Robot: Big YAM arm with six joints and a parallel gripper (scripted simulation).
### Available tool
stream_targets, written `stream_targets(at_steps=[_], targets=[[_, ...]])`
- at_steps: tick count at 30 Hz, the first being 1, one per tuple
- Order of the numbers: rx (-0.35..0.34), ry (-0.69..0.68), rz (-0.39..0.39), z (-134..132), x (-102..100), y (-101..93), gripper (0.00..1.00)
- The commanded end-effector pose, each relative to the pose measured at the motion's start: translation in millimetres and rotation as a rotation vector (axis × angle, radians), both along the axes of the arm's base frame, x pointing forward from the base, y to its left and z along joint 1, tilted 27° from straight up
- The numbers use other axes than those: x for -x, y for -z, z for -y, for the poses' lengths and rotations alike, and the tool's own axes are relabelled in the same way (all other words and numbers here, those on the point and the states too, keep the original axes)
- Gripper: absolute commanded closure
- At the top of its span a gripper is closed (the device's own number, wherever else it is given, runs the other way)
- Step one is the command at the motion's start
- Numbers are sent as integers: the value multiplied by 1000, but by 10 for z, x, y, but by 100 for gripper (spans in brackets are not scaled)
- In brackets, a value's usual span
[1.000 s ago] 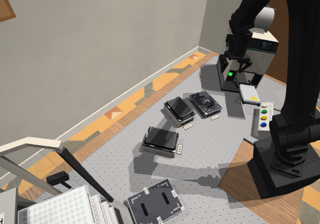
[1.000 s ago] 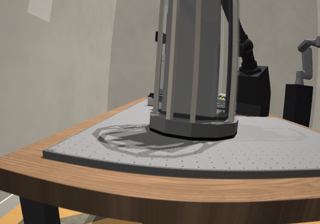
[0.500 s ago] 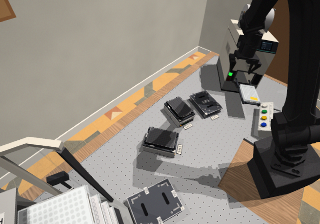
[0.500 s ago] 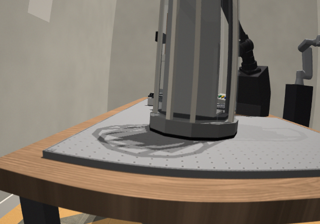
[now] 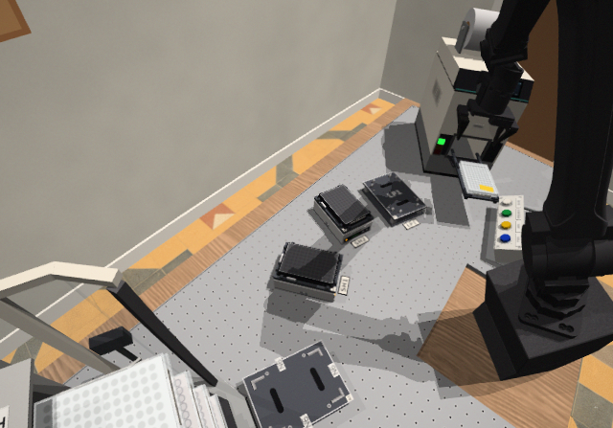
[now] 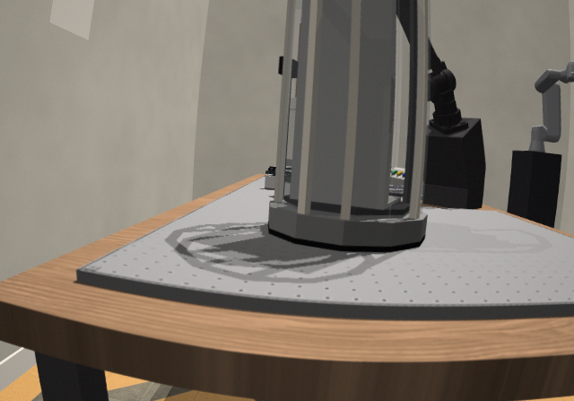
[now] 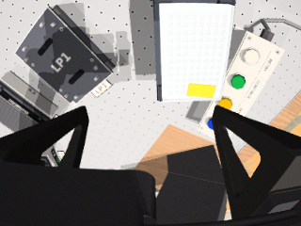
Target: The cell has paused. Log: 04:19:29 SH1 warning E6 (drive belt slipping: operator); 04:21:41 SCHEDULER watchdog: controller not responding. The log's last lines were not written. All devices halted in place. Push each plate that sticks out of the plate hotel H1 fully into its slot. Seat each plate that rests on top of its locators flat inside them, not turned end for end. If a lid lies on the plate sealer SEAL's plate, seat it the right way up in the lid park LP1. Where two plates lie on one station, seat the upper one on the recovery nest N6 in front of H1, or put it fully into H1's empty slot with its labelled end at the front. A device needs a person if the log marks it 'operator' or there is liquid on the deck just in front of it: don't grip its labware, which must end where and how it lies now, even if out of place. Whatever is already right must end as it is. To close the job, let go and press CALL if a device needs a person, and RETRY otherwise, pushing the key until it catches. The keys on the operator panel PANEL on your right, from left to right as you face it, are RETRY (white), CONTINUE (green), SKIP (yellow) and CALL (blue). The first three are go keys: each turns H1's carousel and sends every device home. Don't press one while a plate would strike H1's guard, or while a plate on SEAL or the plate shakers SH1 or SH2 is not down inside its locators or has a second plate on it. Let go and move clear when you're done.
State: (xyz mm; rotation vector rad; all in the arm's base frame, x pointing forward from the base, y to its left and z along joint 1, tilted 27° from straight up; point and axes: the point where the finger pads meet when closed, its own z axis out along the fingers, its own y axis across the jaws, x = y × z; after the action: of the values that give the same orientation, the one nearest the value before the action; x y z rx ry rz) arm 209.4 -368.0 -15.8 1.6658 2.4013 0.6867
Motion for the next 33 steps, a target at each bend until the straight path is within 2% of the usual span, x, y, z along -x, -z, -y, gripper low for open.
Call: stream_targets(at_steps=[1, 2, 8, 14, 16, 17, 19, 21, 23, 33], targets=[[44, -11, 16, 143, 76, -37, 0], [32, -11, 12, 148, 107, 38, 0], [58, -12, 18, 355, 239, 53, 0], [58, -12, 17, 422, 413, 146, 0], [58, -12, 17, 422, 413, 146, 0], [90, -11, 25, 483, 429, 22, 0], [67, -35, 24, 452, 501, 192, 0], [66, -36, 25, 451, 497, 193, 0], [84, -57, 29, 447, 407, 117, 0], [88, -54, 30, 457, 414, 100, 0]])
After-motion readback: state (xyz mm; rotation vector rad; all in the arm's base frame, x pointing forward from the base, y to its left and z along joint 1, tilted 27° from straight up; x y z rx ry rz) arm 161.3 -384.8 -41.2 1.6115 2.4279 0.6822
